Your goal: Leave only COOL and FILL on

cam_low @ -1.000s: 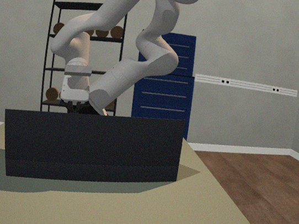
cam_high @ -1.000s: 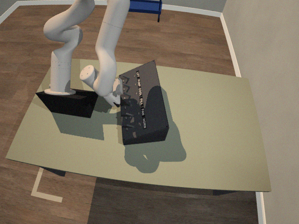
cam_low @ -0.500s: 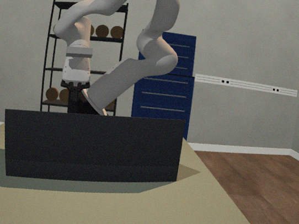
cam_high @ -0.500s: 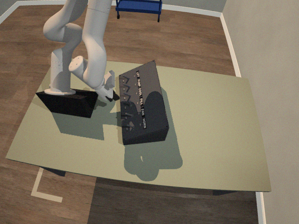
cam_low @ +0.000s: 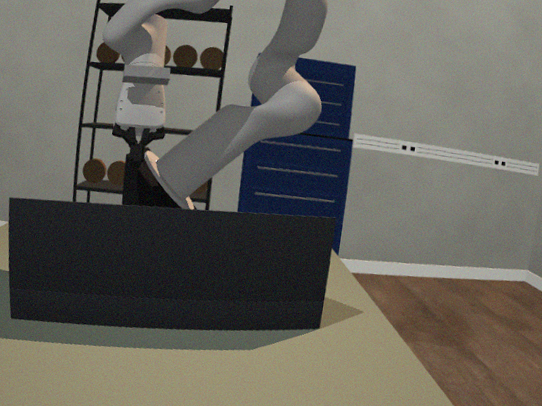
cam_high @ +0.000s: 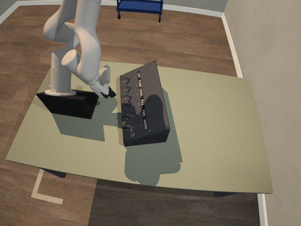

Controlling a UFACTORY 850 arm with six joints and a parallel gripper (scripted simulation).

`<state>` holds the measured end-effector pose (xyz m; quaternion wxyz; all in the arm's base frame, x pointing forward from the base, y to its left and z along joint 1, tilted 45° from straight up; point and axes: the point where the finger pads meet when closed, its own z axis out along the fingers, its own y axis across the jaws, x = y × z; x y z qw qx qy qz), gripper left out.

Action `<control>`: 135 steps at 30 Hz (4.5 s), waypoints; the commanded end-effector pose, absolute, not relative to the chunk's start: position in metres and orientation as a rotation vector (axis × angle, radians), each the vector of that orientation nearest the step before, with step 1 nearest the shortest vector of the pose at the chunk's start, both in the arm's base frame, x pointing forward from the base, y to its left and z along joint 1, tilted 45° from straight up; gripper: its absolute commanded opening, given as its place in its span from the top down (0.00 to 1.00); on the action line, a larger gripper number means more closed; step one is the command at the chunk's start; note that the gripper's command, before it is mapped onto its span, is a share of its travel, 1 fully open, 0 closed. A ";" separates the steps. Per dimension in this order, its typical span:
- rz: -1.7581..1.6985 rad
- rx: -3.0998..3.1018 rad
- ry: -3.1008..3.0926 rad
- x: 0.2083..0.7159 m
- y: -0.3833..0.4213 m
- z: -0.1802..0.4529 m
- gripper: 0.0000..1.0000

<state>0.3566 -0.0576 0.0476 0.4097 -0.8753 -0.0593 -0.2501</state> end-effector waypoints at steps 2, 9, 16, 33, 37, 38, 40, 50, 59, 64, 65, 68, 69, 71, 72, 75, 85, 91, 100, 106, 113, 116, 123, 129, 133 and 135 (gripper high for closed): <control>-0.632 -2.204 -0.150 0.332 -0.029 0.070 1.00; -0.632 -2.205 -0.150 0.313 -0.009 0.084 1.00; -0.632 -2.205 -0.150 0.313 -0.009 0.084 1.00; -0.632 -2.205 -0.150 0.313 -0.009 0.084 1.00; -0.632 -2.205 -0.150 0.313 -0.009 0.084 1.00; -0.632 -2.205 -0.150 0.313 -0.009 0.084 1.00; -0.632 -2.205 -0.150 0.313 -0.009 0.084 1.00; -0.632 -2.205 -0.150 0.314 -0.008 0.083 1.00; -0.632 -2.205 -0.150 0.318 0.000 0.077 1.00; -0.632 -2.205 -0.150 0.321 0.005 0.074 1.00; -0.632 -2.205 -0.150 0.322 0.007 0.072 1.00; -0.632 -2.205 -0.150 0.325 0.014 0.068 1.00; -0.632 -2.205 -0.150 0.326 0.016 0.066 1.00; -0.632 -2.205 -0.150 0.329 0.021 0.063 1.00; -0.632 -2.205 -0.150 0.330 0.023 0.061 1.00; -0.632 -2.205 -0.150 0.334 0.031 0.055 1.00; -0.632 -2.205 -0.150 0.345 0.053 0.040 1.00; -0.632 -2.205 -0.150 0.352 0.066 0.030 1.00; -0.632 -2.205 -0.150 0.357 0.076 0.023 1.00; -0.632 -2.205 -0.150 0.359 0.078 0.021 1.00; -0.632 -2.205 -0.150 0.359 0.078 0.021 1.00; -0.632 -2.205 -0.150 0.359 0.078 0.021 1.00; -0.632 -2.205 -0.150 0.359 0.078 0.021 1.00; -0.632 -2.205 -0.150 0.359 0.078 0.021 1.00; -0.632 -2.205 -0.150 0.359 0.078 0.021 1.00; -0.632 -2.205 -0.150 0.360 0.078 0.021 1.00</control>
